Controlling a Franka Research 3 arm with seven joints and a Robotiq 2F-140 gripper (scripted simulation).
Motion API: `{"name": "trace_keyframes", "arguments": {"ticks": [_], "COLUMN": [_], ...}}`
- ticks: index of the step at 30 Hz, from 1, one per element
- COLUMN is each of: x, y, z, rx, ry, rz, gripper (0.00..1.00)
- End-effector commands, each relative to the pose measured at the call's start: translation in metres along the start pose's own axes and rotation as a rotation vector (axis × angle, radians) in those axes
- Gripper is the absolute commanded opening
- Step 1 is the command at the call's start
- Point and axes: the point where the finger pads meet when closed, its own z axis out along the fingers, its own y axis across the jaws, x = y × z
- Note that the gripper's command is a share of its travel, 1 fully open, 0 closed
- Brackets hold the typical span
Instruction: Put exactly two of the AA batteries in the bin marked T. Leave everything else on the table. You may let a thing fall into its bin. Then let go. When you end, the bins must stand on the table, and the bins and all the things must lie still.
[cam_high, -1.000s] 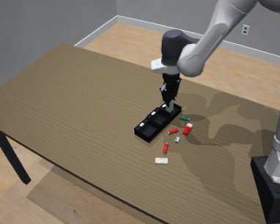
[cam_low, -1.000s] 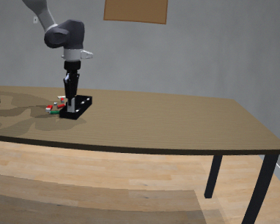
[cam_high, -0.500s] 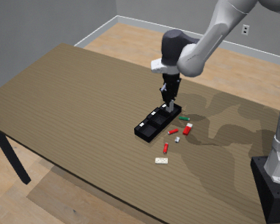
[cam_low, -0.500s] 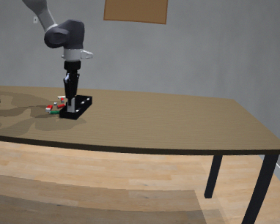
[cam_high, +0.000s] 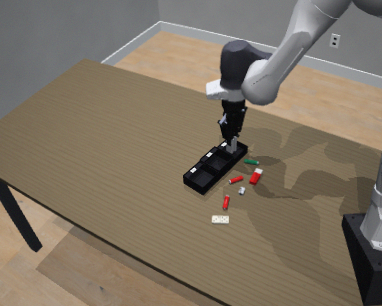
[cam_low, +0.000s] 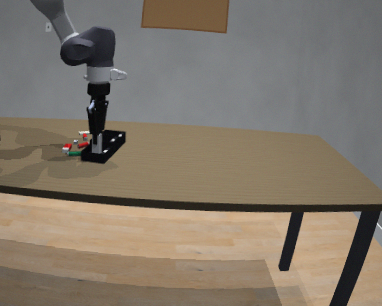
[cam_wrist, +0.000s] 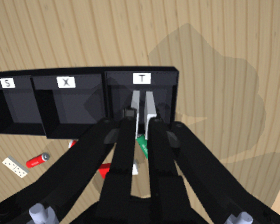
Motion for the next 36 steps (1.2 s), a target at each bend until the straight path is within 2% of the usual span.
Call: {"name": "trace_keyframes", "arguments": {"ticks": [1, 21, 28, 36], "x": [0.001, 0.001, 0.001, 0.001], "y": [0.001, 0.001, 0.001, 0.001], "z": [-0.004, -0.028, -0.056, -0.058], "rx": [-0.001, -0.001, -0.001, -0.001], "ry": [0.002, 0.002, 0.002, 0.002], "rz": [0.003, 0.003, 0.003, 0.003], "gripper": [0.05, 0.05, 0.05, 0.05]}}
